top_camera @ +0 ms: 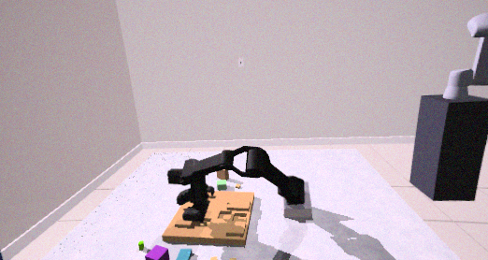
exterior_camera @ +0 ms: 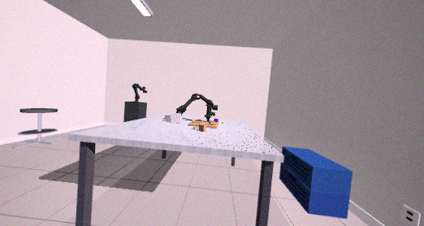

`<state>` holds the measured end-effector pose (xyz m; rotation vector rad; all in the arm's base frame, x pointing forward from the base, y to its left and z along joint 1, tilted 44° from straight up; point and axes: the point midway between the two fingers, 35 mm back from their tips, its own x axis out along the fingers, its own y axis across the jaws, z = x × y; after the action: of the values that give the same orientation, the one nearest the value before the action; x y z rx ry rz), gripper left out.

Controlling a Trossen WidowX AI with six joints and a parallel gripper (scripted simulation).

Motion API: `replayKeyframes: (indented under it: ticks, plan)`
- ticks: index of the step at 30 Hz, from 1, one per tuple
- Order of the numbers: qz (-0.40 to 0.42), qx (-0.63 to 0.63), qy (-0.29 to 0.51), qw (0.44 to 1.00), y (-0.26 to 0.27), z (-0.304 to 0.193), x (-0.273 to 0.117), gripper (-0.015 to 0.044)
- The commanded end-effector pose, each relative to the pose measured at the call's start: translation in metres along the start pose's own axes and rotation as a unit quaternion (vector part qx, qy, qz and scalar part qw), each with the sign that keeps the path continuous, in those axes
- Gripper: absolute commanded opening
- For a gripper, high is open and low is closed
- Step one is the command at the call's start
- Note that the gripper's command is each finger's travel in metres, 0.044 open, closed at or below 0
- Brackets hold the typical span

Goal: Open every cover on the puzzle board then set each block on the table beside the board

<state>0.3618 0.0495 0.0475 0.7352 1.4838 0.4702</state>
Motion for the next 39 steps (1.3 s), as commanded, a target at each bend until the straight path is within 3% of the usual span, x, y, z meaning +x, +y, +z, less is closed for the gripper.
replayKeyframes:
  ticks: [1,7,15,39]
  plan:
    - [0.001,0.117,0.004,0.993,-0.0016,0.0007,0.0025,0.0]
    - [0.0,0.386,0.005,0.922,-0.0023,0.001,0.0025,0.0]
    - [-0.001,0.673,0.004,0.739,-0.004,0.0023,0.0025,0.0]
    - [0.0,0.67,0.001,0.743,-0.0006,0.0007,-0.0039,0.0]
